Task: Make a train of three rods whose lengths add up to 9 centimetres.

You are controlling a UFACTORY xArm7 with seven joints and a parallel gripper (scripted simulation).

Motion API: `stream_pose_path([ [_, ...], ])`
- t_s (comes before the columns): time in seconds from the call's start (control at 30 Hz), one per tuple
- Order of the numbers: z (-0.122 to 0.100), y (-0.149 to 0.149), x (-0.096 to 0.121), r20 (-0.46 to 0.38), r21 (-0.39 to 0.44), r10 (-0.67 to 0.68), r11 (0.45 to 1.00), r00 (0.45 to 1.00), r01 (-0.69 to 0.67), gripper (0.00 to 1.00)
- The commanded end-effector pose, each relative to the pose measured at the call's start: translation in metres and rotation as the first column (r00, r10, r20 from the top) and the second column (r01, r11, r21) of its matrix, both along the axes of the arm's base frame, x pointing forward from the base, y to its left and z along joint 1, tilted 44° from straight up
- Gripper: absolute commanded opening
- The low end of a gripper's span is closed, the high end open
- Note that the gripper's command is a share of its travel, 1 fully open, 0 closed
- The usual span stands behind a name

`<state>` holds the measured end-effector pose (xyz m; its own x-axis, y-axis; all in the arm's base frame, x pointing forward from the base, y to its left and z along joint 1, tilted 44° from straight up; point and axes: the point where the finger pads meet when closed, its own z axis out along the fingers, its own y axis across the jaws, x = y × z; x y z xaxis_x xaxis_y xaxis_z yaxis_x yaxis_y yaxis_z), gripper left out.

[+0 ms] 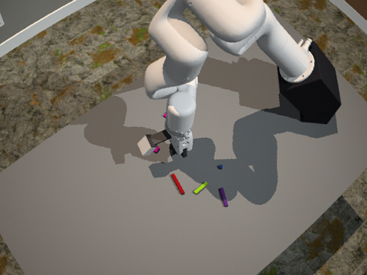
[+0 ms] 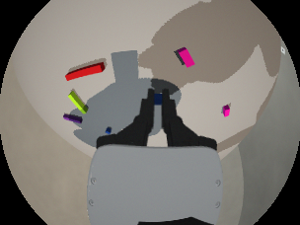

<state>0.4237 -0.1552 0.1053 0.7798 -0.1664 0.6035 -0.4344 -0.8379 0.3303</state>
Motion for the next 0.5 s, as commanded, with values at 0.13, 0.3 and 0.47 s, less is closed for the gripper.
stream_pose_path([
  [0.13, -0.0016, -0.0011, 0.0016, 0.001, 0.0, 0.001, 1.0, 1.0, -0.001, 0.04],
  [0.3, -0.0049, -0.0035, 0.0037, 0.001, 0.0, 0.001, 1.0, 1.0, -0.001, 0.04],
  [0.47, -0.0076, -0.0054, 0.0053, 0.001, 0.0, 0.001, 1.0, 1.0, -0.001, 0.04],
])
